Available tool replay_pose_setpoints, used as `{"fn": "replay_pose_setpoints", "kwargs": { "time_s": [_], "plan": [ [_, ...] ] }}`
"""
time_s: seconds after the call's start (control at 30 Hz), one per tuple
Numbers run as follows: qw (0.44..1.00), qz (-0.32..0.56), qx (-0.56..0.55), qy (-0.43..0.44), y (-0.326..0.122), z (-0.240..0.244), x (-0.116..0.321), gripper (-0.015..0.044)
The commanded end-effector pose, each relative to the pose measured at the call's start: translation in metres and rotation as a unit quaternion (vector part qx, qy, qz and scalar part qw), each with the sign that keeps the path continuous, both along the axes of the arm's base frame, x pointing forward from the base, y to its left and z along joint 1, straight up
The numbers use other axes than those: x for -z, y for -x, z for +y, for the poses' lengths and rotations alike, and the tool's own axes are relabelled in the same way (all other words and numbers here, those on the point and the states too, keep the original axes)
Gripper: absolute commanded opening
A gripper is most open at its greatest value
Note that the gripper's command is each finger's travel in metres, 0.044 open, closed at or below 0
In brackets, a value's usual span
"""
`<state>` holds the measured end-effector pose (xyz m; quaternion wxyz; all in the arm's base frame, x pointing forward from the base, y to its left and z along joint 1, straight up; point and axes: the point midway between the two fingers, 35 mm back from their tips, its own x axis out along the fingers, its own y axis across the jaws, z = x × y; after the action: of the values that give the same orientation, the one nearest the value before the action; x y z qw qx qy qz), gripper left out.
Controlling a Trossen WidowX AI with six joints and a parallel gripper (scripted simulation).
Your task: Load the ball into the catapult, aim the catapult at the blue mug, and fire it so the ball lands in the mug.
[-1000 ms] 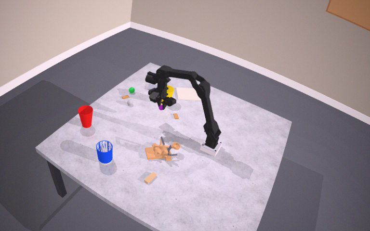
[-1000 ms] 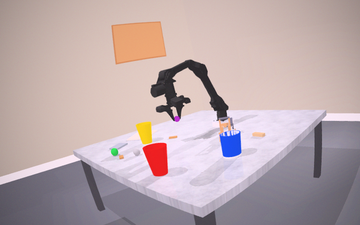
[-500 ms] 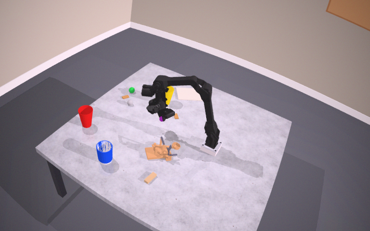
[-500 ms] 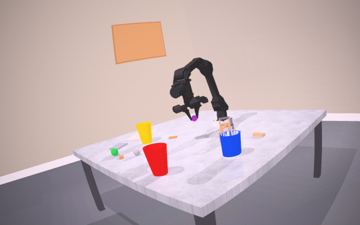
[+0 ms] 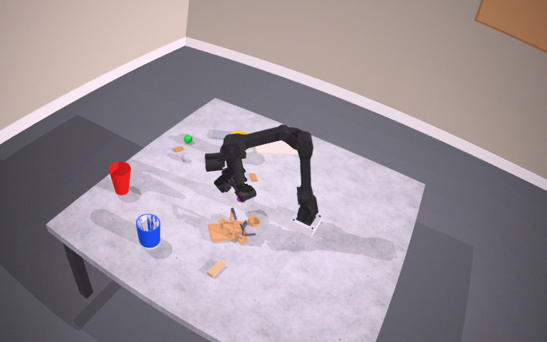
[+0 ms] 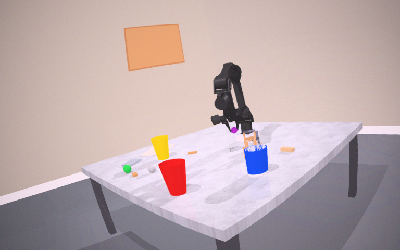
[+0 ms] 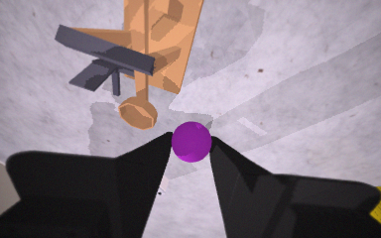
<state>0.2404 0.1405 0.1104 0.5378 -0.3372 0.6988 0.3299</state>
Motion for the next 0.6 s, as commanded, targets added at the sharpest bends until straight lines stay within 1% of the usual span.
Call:
{"fn": "replay_pose_setpoints", "kwargs": {
  "time_s": [0.0,0.37,0.57],
  "plan": [
    [1.0,0.004,0.025,0.018,0.023,0.01,0.004,0.0],
    [0.994,-0.001,0.086,0.073,0.078,0.024,0.013,0.0],
    [0.993,-0.001,0.09,0.076,0.081,0.025,0.016,0.0]
  ]
}}
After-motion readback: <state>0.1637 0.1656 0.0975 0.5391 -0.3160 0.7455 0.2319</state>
